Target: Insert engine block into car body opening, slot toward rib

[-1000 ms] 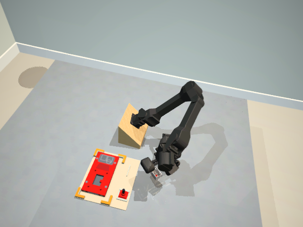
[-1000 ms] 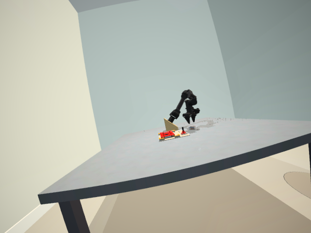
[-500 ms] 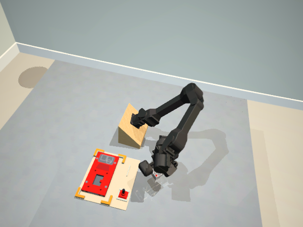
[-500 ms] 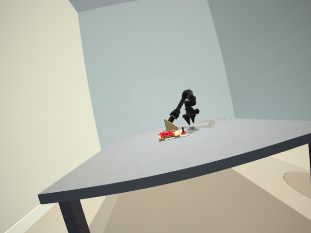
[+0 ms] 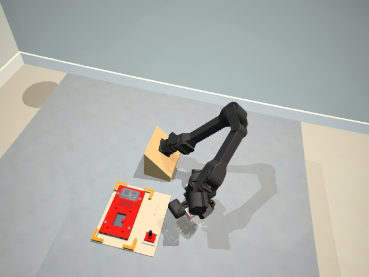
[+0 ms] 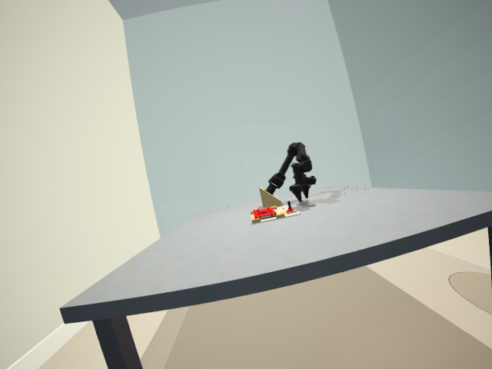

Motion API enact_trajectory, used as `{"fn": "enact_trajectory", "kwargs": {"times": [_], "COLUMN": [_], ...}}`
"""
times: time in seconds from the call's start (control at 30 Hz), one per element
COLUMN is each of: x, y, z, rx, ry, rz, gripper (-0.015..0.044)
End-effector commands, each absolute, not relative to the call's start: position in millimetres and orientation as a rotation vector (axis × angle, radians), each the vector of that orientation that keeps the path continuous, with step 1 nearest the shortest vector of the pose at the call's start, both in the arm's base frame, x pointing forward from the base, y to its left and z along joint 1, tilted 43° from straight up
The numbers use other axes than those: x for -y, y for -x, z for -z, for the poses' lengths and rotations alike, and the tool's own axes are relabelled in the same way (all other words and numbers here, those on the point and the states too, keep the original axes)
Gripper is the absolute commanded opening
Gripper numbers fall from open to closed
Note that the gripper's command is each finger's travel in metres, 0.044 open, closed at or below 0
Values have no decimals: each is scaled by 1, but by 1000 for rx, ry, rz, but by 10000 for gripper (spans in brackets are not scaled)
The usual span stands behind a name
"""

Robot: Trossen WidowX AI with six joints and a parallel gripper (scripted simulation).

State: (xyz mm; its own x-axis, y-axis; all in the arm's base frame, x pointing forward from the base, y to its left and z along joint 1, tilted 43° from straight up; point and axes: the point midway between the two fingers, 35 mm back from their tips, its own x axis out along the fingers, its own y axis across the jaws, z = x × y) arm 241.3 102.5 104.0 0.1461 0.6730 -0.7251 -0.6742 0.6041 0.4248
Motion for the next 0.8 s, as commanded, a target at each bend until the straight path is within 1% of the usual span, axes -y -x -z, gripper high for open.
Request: {"fn": "enact_trajectory", "kwargs": {"times": [0.0, 0.1, 0.47, 0.73, 0.77], "x": [-107, -108, -108, -108, -108], "y": [-242, -242, -242, -242, -242], "z": [-98, -97, -97, -97, -97], "rx": [-1047, -1047, -1047, -1047, -1047], "ry": [0, 0, 0, 0, 0], "rz": [-966, -966, -966, -966, -966], "gripper": [440, 440, 151, 98, 72]}}
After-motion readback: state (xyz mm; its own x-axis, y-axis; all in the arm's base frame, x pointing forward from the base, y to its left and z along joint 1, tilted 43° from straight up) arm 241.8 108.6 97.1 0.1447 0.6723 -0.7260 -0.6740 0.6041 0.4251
